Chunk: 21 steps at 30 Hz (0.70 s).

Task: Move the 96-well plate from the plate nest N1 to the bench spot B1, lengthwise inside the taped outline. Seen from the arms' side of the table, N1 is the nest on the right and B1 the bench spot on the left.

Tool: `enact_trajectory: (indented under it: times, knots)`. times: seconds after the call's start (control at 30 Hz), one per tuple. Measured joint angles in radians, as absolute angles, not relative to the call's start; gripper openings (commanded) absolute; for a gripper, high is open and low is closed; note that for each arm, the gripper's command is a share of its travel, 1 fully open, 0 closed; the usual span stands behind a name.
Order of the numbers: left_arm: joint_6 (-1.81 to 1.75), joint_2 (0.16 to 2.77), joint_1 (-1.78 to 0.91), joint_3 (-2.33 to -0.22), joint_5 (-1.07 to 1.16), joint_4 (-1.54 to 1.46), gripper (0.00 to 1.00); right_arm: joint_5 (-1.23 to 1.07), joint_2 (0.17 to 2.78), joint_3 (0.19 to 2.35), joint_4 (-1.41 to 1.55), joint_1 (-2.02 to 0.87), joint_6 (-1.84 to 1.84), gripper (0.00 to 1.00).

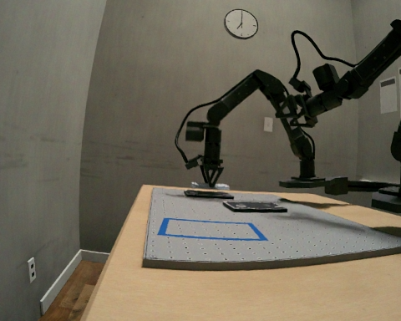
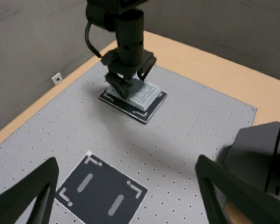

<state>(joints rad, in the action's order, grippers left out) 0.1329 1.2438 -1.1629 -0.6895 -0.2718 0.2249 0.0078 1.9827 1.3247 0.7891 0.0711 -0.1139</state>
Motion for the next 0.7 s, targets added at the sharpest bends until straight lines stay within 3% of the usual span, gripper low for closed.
enact_trajectory:
  times: [0.43,0.7]
  knots:
    - [0.043,1.202,-1.206,-0.651,-0.368,0.132,1.00,0.008,1.950,1.357,0.850,0.071,-0.114,0.78]
    - [-0.153,0.890,-1.383,-0.462,-0.614,-0.144,1.00,0.008,1.950,1.357,0.854,0.071,-0.114,0.78]
